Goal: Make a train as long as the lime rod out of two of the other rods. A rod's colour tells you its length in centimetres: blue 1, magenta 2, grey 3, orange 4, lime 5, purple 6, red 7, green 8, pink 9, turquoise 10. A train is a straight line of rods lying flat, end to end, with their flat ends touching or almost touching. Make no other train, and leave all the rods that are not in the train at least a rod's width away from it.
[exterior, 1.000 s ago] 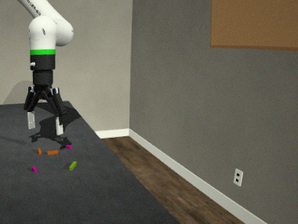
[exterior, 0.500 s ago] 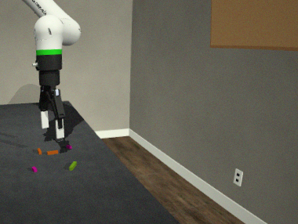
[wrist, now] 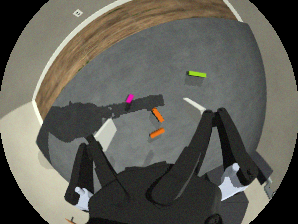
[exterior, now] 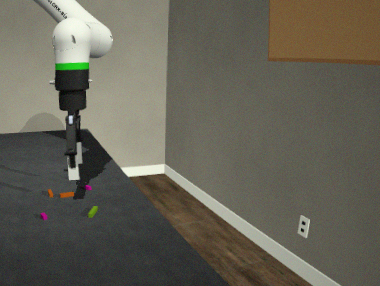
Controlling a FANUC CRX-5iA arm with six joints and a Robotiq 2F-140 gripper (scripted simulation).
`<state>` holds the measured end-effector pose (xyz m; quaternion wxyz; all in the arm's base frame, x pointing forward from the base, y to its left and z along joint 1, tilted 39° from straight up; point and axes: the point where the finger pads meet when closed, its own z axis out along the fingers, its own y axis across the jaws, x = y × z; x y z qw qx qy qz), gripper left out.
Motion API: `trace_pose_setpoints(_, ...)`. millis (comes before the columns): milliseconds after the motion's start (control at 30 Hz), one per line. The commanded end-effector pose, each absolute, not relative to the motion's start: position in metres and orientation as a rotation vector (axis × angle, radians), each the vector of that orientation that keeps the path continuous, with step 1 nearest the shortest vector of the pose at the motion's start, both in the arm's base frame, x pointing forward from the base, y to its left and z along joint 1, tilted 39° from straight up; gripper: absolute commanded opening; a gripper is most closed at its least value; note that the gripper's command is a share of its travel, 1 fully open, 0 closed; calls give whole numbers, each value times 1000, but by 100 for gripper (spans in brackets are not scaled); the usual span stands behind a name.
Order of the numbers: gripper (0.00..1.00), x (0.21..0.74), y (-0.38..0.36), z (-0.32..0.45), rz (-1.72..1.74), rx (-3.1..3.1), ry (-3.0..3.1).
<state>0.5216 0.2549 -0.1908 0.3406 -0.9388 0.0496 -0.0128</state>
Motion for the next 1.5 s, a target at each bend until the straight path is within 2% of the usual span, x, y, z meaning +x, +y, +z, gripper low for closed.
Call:
trace_pose_setpoints(0, 100, 530, 249, -195, 55, -2437, 328)
trace_pose_setpoints(500, 100, 552, 230, -208, 238, -2328, 837)
trace_pose_setpoints(1467, 100, 552, 230, -208, 243, -2324, 850)
